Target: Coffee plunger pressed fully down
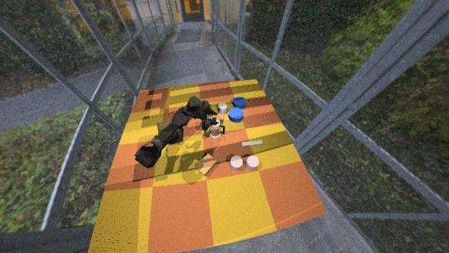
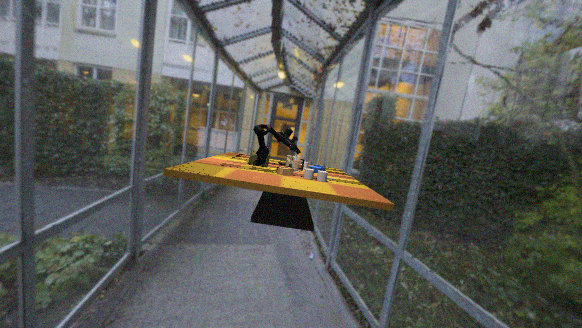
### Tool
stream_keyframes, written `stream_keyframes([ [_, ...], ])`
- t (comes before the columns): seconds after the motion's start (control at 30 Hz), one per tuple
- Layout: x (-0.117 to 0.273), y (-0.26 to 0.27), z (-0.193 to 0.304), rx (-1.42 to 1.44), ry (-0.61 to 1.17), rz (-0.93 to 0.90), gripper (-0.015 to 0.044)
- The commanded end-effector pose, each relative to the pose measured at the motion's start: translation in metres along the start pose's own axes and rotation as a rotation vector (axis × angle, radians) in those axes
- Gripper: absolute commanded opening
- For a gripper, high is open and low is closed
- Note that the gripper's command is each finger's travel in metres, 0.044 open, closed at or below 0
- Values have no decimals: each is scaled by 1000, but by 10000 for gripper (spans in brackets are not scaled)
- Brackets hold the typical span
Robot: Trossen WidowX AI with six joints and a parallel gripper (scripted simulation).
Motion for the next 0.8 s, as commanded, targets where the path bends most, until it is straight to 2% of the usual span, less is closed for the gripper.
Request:
stream_keyframes([
  [0.0, 0, 1, 0, -2, 0, -7, 440],
  [0.2, 8, 6, -12, -2, 10, -9, 440],
  [0.43, 52, 11, -59, 9, 13, -3, 440],
  [0.77, 54, 11, -60, 10, 13, -3, 440],
])
Point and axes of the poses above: the point midway between the two fingers, 35 mm back from their tips, its own x axis back along the fingers, its own y axis across the jaws, z = x × y, the point moved 6 cm from there along x, back along the fingers, and after that the axes turned 13 degrees about -x, right-handed, at the moved point
